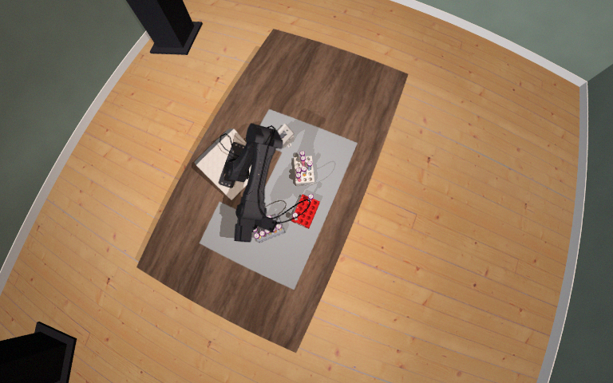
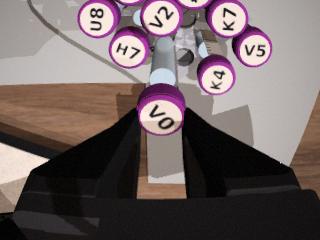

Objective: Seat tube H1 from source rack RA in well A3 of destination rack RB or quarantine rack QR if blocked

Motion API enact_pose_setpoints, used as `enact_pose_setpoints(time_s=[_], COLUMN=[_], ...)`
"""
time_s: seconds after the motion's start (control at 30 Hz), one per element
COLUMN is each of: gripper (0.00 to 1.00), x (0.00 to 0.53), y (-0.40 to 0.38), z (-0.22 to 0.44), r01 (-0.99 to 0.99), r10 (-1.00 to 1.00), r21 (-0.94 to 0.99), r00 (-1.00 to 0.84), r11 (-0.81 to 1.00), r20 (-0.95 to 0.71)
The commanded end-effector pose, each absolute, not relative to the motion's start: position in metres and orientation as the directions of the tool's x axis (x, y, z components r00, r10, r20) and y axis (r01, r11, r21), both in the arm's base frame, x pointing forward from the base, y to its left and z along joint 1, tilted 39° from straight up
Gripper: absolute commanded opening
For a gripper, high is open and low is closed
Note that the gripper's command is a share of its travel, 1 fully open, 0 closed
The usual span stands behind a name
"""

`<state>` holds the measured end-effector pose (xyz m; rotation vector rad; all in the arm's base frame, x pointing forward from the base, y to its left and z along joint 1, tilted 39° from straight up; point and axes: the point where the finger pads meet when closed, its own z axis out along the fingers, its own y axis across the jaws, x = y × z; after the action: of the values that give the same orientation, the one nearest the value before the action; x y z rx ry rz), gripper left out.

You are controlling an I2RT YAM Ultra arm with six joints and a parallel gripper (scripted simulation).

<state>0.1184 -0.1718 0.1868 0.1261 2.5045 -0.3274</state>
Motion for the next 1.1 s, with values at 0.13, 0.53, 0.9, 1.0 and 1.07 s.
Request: enact_pose_setpoints(time_s=[0.13,0.53,0.9,1.0,1.07], gripper=[0.0,0.0,0.0,0.0,0.0], x=[0.12,0.121,0.125,0.125,0.126], y=[-0.173,-0.175,-0.176,-0.177,-0.178], z=[0.194,0.185,0.181,0.18,0.182], r01=[0.174,0.176,0.172,0.174,0.172], r10=[-0.007,0.003,-0.001,-0.001,-0.006], r21=[-0.248,-0.236,-0.236,-0.239,-0.244], r00=[-0.806,-0.807,-0.806,-0.808,-0.805], r11=[0.953,0.956,0.957,0.955,0.954], r20=[-0.592,-0.59,-0.592,-0.589,-0.593])
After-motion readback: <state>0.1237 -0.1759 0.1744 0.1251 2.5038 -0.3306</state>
